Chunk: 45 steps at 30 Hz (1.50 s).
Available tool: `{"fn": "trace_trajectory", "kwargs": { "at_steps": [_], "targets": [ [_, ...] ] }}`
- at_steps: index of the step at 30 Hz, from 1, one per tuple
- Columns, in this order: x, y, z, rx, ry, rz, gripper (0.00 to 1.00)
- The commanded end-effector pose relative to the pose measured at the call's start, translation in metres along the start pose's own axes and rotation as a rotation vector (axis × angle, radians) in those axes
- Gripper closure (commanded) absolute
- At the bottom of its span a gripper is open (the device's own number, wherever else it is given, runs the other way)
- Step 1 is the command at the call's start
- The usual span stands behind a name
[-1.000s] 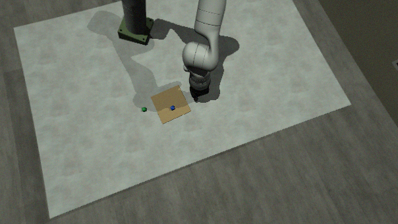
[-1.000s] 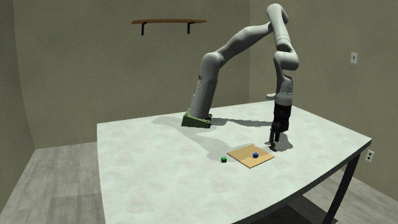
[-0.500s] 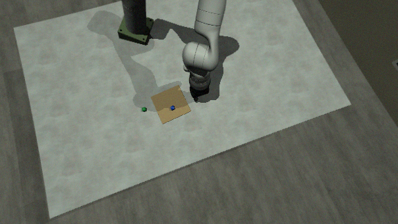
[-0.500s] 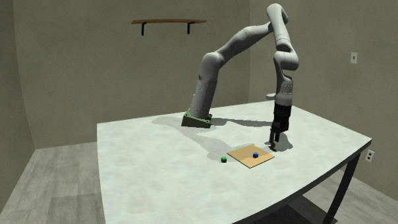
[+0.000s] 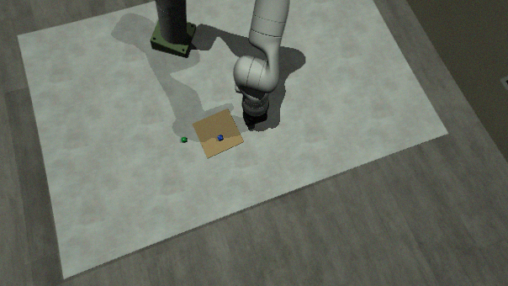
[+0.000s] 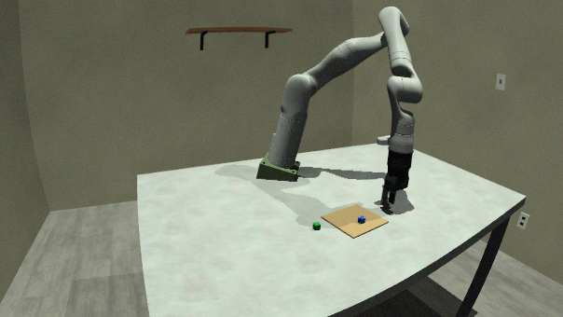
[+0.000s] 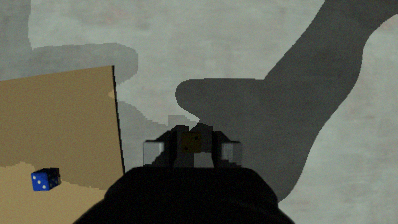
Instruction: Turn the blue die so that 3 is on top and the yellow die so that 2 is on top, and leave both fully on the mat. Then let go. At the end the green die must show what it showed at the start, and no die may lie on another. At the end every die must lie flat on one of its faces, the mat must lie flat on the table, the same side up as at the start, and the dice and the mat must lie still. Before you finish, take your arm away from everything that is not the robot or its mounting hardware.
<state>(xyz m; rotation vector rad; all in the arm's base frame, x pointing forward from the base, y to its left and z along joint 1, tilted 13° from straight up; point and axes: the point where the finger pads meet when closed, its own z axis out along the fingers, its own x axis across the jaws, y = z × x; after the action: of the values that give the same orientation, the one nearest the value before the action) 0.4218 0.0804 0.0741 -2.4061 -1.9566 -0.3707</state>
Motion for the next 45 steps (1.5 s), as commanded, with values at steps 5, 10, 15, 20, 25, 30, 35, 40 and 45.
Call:
{"fn": "trace_trajectory", "kwargs": {
  "at_steps": [5,10,15,20,25,30,35,40,45],
  "targets": [
    [-0.0022,-0.0005,0.0065,0.003,-0.003,0.003,0.36],
    [-0.0022,-0.0005,0.0104,0.003,-0.003,0.003,0.36],
    [-0.0022,-0.0005,0.0112,0.003,-0.003,0.003,0.36],
    [-0.0022,-0.0005,0.0112,0.003,-0.003,0.003,0.36],
    [-0.0022,-0.0005,0.0112,0.003,-0.003,0.003,0.36],
    [-0.0022,-0.0005,0.0112,0.003,-0.003,0.003,0.36],
    [-0.0022,-0.0005,0.0112,0.003,-0.003,0.003,0.36],
    [-0.0022,-0.0005,0.0112,0.003,-0.003,0.003,0.36],
    [-0.0022,-0.0005,0.0112,0.003,-0.003,0.003,0.36]
  ]
}}
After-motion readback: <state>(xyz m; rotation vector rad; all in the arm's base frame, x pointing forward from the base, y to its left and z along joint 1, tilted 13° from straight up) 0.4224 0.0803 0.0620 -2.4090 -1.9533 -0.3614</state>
